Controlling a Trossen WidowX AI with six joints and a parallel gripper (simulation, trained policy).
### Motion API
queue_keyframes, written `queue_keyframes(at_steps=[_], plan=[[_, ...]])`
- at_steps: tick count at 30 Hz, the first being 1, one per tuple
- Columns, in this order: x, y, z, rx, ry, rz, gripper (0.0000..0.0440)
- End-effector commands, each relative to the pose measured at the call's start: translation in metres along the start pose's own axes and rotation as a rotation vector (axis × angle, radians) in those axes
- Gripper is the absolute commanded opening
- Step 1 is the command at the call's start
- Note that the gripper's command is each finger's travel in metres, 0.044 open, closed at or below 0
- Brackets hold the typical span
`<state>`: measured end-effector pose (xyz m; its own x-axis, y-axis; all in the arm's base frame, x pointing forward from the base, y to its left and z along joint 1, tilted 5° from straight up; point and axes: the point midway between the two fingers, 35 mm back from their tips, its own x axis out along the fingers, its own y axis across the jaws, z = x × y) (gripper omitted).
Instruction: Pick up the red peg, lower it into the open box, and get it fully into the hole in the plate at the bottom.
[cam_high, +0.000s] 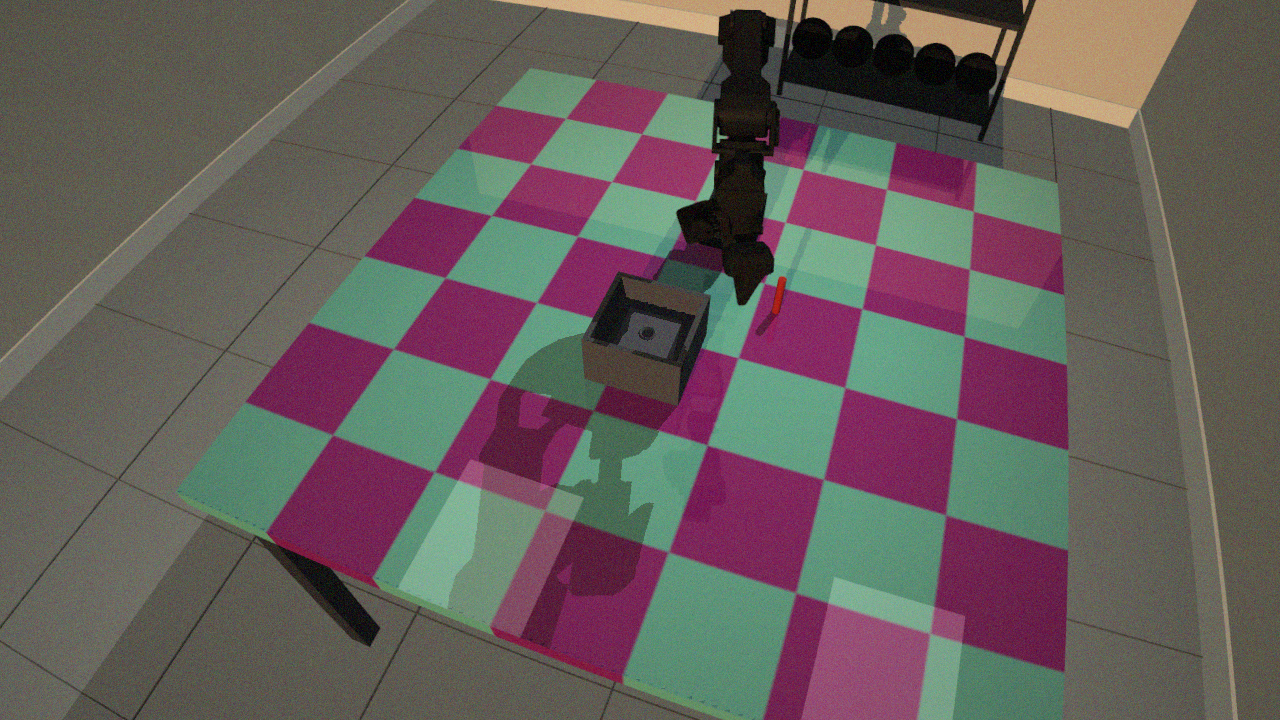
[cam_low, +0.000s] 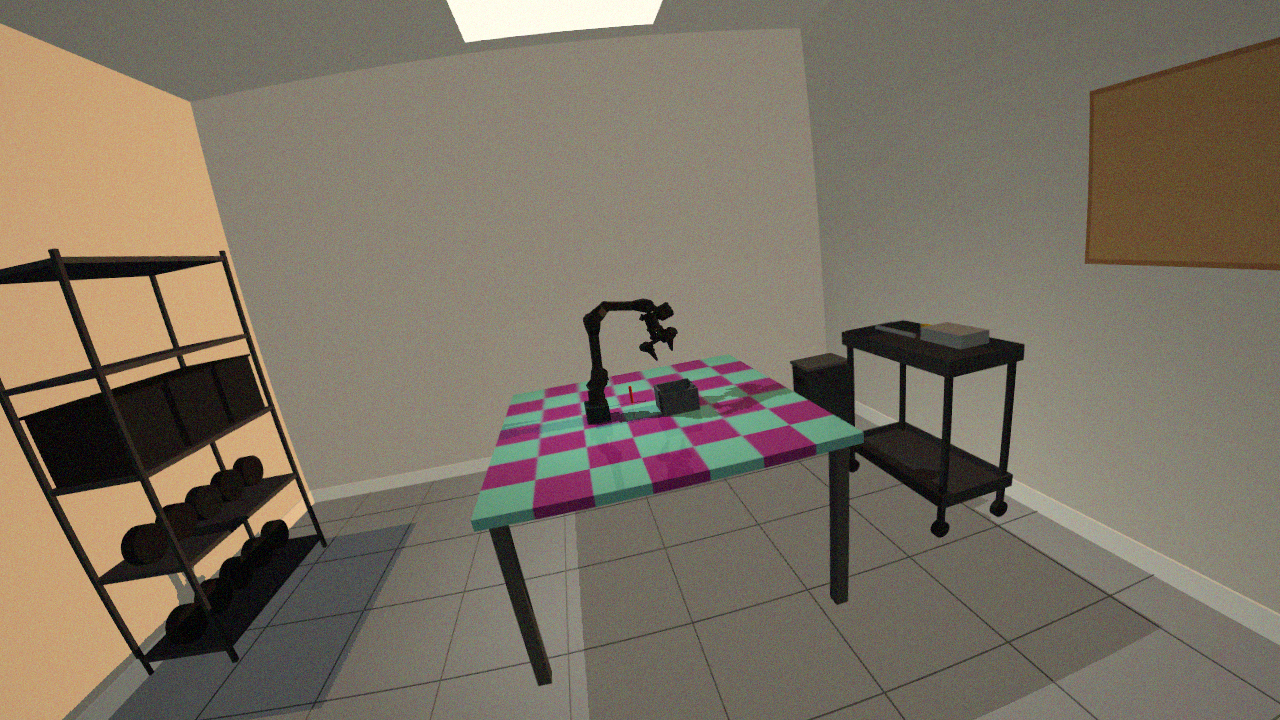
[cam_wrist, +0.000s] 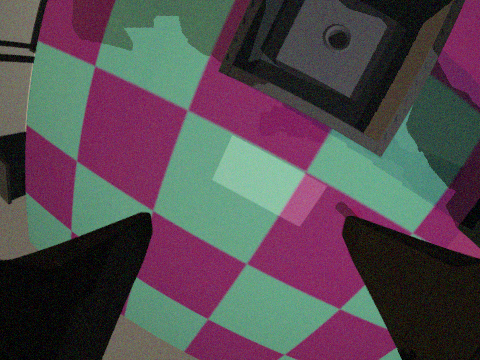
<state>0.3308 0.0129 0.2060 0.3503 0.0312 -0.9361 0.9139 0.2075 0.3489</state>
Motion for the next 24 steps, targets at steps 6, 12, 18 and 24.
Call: queue_keyframes(at_steps=[6,12,18,24], plan=[[0.006,-0.061,-0.059,-0.086,0.021,-0.217,0.0440],[0.015,-0.095,-0.079,-0.129,0.012,-0.332,0.0440],[0.031,-0.119,-0.089,-0.159,-0.004,-0.410,0.0440],[0.055,-0.134,-0.094,-0.174,-0.020,-0.454,0.0440]])
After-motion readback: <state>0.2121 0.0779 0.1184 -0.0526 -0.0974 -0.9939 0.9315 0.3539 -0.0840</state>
